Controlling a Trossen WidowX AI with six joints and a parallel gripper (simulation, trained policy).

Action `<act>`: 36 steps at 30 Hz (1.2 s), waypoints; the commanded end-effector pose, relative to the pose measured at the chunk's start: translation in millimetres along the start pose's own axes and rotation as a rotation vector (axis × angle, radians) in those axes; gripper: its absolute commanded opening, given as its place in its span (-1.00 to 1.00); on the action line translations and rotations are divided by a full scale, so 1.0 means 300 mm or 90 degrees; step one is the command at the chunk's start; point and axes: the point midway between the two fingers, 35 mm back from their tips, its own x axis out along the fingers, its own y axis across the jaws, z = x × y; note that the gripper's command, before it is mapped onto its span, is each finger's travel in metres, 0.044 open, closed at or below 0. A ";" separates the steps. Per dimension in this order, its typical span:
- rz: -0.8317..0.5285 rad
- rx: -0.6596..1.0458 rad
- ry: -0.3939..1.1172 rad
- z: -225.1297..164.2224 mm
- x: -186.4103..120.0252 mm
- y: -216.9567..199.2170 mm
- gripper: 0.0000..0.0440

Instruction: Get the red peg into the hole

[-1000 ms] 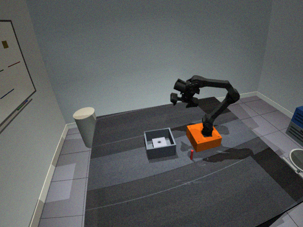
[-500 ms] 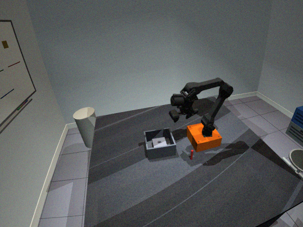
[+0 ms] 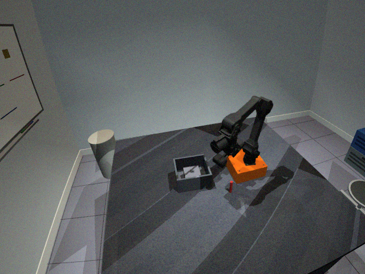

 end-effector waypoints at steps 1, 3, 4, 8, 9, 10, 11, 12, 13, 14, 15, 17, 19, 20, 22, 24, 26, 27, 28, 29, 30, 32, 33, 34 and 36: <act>-0.025 -0.032 0.022 -0.070 0.038 0.012 1.00; -0.033 -0.047 0.029 -0.099 0.059 0.020 1.00; -0.036 -0.054 0.031 -0.113 0.070 0.024 1.00; -0.043 -0.077 0.038 -0.157 0.117 0.043 1.00; -0.043 -0.082 0.038 -0.166 0.130 0.048 1.00; -0.042 -0.086 0.039 -0.175 0.142 0.053 1.00; -0.042 -0.091 0.039 -0.183 0.155 0.058 1.00; -0.041 -0.095 0.039 -0.190 0.168 0.064 1.00; -0.039 -0.100 0.039 -0.197 0.182 0.069 1.00; -0.037 -0.104 0.039 -0.204 0.195 0.074 1.00; -0.035 -0.108 0.039 -0.210 0.209 0.080 1.00; -0.029 -0.115 0.039 -0.220 0.237 0.091 1.00; -0.022 -0.122 0.038 -0.229 0.266 0.101 1.00; -0.019 -0.125 0.037 -0.233 0.281 0.107 1.00; -0.010 -0.131 0.036 -0.239 0.310 0.118 1.00; -0.001 -0.137 0.036 -0.244 0.339 0.129 1.00; 0.008 -0.142 0.035 -0.247 0.366 0.139 1.00; 0.011 -0.145 0.035 -0.248 0.378 0.144 1.00; 0.014 -0.148 0.035 -0.248 0.389 0.149 1.00; 0.016 -0.151 0.035 -0.249 0.399 0.153 0.98; 0.017 -0.153 0.035 -0.249 0.408 0.155 0.94; 0.016 -0.158 0.038 -0.252 0.428 0.156 0.76; 0.014 -0.159 0.040 -0.253 0.437 0.156 0.64; 0.011 -0.160 0.042 -0.255 0.446 0.155 0.52; 0.006 -0.161 0.045 -0.257 0.463 0.153 0.28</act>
